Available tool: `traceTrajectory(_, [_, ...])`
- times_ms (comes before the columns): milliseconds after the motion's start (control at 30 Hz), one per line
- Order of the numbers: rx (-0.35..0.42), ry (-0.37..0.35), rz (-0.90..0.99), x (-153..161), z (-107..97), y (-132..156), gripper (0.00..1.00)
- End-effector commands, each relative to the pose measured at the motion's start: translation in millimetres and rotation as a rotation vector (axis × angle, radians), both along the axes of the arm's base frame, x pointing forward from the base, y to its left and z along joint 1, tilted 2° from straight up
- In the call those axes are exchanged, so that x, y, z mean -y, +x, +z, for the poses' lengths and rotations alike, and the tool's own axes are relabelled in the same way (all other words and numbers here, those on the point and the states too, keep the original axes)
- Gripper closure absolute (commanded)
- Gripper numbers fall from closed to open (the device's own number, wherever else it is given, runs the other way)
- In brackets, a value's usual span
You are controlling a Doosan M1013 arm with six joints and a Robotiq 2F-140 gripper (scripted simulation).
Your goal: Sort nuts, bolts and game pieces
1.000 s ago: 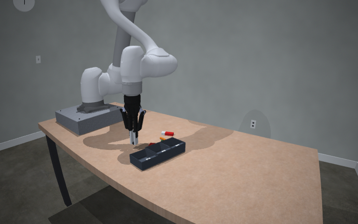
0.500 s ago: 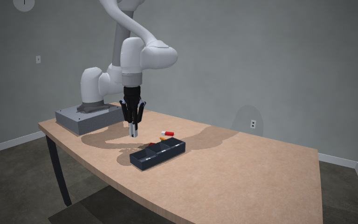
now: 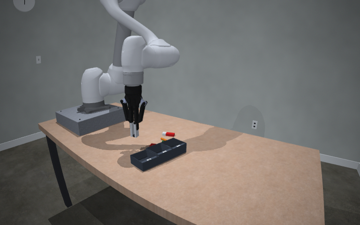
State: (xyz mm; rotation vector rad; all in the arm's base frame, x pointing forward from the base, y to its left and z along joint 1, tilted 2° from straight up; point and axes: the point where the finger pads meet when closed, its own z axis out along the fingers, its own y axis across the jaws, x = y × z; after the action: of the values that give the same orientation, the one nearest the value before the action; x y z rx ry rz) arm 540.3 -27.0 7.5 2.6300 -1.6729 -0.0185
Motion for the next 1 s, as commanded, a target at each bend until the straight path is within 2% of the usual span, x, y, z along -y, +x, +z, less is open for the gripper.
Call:
traceTrajectory(0, [0.0, 0.0, 0.0, 6, 0, 14, 0.93])
traceTrajectory(233, [0.0, 0.0, 0.0, 21, -1, 52, 0.93])
traceTrajectory(367, [0.003, -0.004, -0.19, 30, -1, 75, 0.93])
traceTrajectory(433, [0.003, -0.004, -0.19, 30, -1, 75, 0.93])
traceTrajectory(600, [0.006, -0.009, -0.429, 41, -2, 102, 0.93])
traceTrajectory(767, [0.006, -0.01, -0.435, 52, -2, 128, 0.93])
traceTrajectory(967, [0.006, -0.01, -0.435, 52, -2, 128, 0.93])
